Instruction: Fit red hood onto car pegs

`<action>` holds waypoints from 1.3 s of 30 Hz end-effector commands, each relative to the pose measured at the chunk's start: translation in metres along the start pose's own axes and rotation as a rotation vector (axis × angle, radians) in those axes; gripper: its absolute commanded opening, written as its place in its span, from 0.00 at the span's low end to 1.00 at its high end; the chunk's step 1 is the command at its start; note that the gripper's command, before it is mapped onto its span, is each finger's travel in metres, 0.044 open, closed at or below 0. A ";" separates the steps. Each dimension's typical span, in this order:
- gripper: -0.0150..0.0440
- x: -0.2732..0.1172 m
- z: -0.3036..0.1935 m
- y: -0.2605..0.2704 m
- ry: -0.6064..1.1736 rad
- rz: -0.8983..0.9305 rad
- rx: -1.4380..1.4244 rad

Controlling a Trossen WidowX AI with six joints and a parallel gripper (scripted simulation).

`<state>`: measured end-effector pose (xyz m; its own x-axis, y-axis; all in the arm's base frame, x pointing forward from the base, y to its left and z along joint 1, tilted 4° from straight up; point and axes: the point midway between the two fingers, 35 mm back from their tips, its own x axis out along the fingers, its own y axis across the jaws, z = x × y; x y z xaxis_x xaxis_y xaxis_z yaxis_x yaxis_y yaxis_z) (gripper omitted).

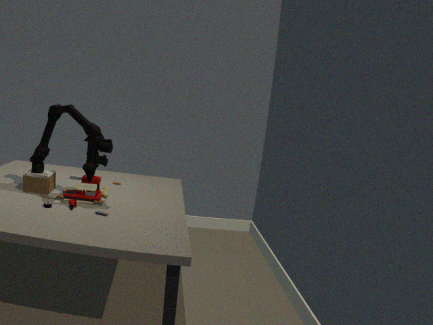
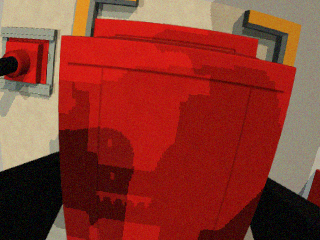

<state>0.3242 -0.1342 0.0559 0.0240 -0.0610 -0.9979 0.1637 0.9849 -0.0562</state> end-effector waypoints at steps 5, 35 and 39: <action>0.25 0.034 -0.001 -0.002 0.005 -0.003 -0.006; 0.25 0.046 -0.002 -0.002 0.006 -0.003 -0.006; 0.25 0.046 -0.003 -0.002 0.006 -0.003 -0.006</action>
<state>0.3224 -0.1379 0.0097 0.0165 -0.0586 -0.9981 0.1619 0.9853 -0.0552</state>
